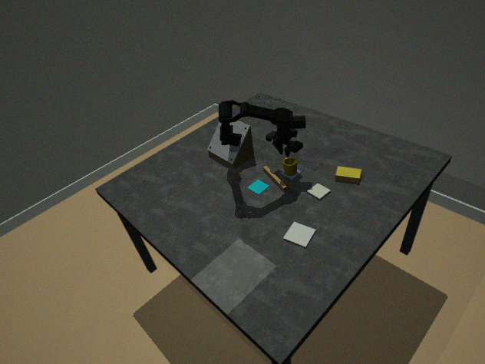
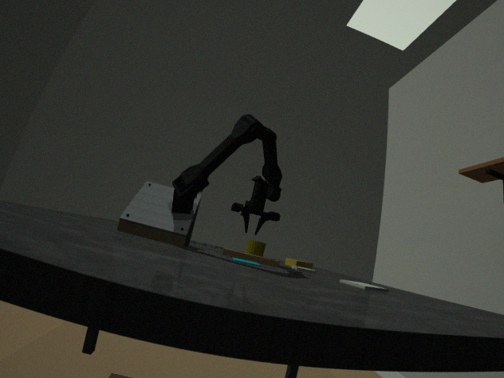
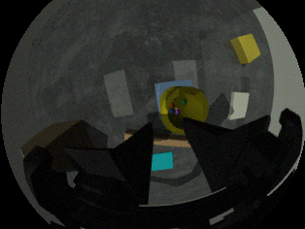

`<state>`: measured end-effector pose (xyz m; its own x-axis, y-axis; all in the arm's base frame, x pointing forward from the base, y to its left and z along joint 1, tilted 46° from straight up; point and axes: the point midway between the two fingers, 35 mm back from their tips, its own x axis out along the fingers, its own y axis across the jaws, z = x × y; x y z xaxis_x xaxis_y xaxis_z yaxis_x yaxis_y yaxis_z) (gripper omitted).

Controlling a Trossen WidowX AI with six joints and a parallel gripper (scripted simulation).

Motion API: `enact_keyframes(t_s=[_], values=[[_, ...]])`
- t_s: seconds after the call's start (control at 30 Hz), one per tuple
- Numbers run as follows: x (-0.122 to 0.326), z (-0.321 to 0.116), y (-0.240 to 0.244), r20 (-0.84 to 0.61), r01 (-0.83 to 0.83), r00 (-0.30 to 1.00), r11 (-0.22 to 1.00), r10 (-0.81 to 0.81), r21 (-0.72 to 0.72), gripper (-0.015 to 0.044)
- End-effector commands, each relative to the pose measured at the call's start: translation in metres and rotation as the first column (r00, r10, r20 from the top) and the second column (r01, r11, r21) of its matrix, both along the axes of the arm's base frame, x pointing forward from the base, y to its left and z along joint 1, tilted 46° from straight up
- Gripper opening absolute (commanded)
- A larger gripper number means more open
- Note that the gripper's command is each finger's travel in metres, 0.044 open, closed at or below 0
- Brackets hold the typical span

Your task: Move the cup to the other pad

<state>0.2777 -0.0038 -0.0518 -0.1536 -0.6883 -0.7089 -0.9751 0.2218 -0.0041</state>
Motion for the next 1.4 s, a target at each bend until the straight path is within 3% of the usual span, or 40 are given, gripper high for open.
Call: enact_keyframes(t_s=[0.0, 1.2, 1.37], values=[[0.000, -0.004, -0.004, -0.005, -0.006, 1.000, 1.000, 0.006, -0.005, 0.0167], [-0.009, -0.042, -0.041, -0.005, -0.006, 1.000, 1.000, 0.006, -0.009, 0.0167], [-0.008, -0.040, -0.040, 0.001, 0.001, 1.000, 1.000, -0.001, -0.004, 0.0133]])
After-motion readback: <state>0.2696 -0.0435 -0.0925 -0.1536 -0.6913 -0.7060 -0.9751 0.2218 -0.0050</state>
